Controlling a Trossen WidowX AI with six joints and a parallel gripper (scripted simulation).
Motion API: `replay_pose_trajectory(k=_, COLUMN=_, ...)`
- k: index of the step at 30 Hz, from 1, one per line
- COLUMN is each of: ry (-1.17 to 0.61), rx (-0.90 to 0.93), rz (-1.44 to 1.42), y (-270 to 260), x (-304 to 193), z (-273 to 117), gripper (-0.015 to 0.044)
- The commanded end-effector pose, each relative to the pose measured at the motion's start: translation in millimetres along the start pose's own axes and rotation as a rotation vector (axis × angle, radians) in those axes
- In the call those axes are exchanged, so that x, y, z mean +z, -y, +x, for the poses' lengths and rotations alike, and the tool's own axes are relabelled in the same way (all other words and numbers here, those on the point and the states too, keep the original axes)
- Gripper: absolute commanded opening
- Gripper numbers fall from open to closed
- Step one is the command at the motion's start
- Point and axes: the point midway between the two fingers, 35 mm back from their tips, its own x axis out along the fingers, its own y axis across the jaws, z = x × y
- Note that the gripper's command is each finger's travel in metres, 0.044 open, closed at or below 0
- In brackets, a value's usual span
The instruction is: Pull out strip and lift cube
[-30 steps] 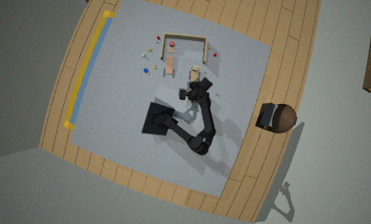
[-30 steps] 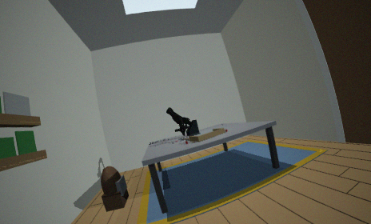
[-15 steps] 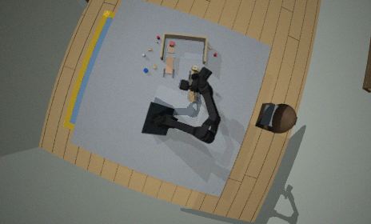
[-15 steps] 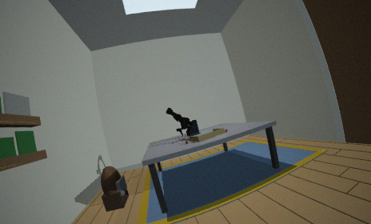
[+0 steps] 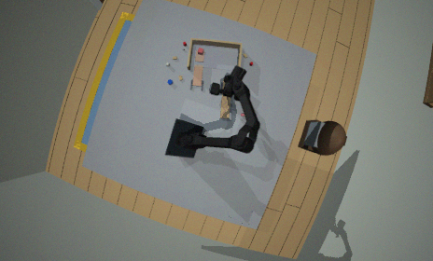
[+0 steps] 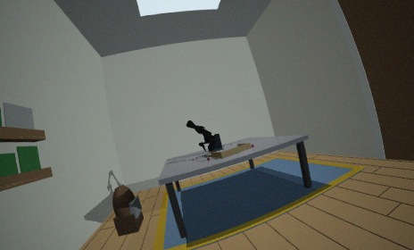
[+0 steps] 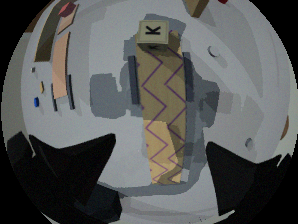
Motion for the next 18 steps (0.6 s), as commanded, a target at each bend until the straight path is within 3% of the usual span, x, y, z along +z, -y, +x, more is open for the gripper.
replay_pose_trajectory(k=1, ry=-0.001, rx=-0.006, rz=0.003, y=-2.6, x=15.1, z=-1.9, gripper=0.044)
replay_pose_trajectory(k=18, ry=0.001, rx=-0.005, rz=0.005, y=-12.8, x=76.0, z=-9.4, gripper=0.044)
